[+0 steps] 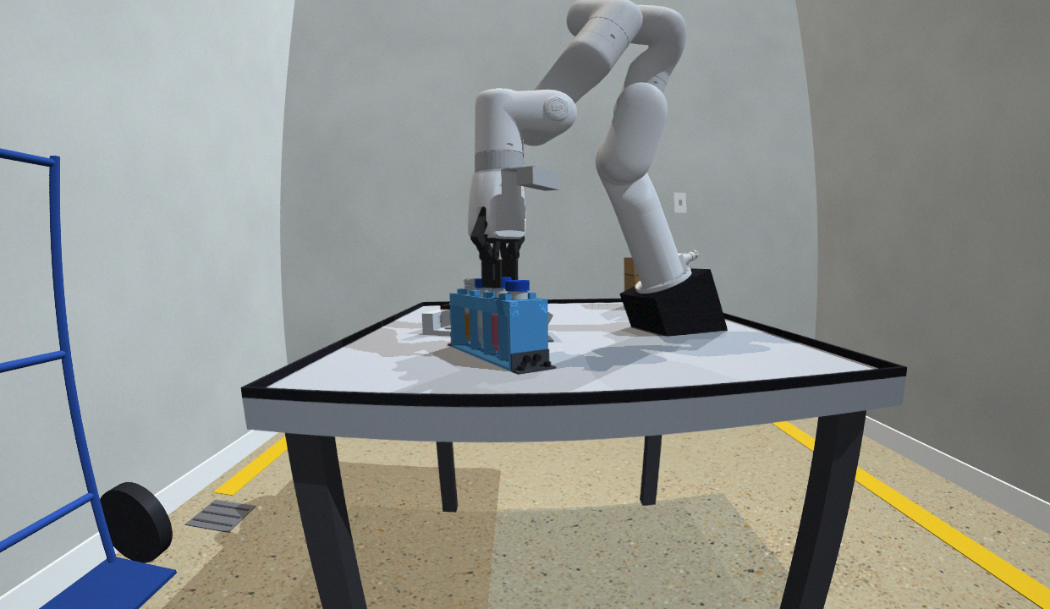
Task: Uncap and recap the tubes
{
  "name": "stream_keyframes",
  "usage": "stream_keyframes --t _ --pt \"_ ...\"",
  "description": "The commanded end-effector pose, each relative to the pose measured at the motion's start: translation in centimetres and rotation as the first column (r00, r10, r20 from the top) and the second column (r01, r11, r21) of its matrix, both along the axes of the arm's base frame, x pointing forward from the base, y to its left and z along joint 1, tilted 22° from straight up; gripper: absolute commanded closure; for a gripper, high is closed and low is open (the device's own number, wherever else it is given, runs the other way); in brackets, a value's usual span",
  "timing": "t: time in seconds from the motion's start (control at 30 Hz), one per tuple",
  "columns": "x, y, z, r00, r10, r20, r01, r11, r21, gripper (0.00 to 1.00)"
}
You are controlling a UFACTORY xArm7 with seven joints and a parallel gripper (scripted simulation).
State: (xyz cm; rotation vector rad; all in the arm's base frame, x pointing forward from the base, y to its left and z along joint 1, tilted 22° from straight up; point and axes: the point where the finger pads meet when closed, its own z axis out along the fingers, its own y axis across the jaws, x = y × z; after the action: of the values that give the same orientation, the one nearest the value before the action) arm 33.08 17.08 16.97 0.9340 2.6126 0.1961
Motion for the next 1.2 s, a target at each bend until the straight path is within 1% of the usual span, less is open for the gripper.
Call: stream_keyframes --t 0.0,0.23,0.27,0.73,0.83,0.9,0.97,1.07,1.17 --pt "0.06 0.05 0.14 0.977 0.214 -0.004 -0.214 0.975 -0.065 0.54" --pt "0.06 0.05 0.14 0.977 0.214 -0.004 -0.214 0.975 -0.065 0.54" --pt "0.06 0.05 0.14 0.977 0.214 -0.004 -0.214 0.975 -0.065 1.0" --pt "0.06 0.05 0.14 0.977 0.214 -0.003 -0.214 0.975 -0.065 1.0" --pt "0.06 0.05 0.13 0.997 0.077 0.0 -0.077 0.997 -0.009 1.0" --pt "0.06 0.05 0.13 0.997 0.077 0.0 -0.077 0.997 -0.009 1.0" --pt "0.06 0.05 0.13 1.0 -0.015 -0.002 0.015 0.999 0.029 1.0" --pt "0.06 0.05 0.12 0.988 -0.153 -0.011 0.154 0.984 0.085 1.0" --pt "0.07 0.05 0.11 0.963 -0.269 -0.026 0.27 0.954 0.132 1.0"
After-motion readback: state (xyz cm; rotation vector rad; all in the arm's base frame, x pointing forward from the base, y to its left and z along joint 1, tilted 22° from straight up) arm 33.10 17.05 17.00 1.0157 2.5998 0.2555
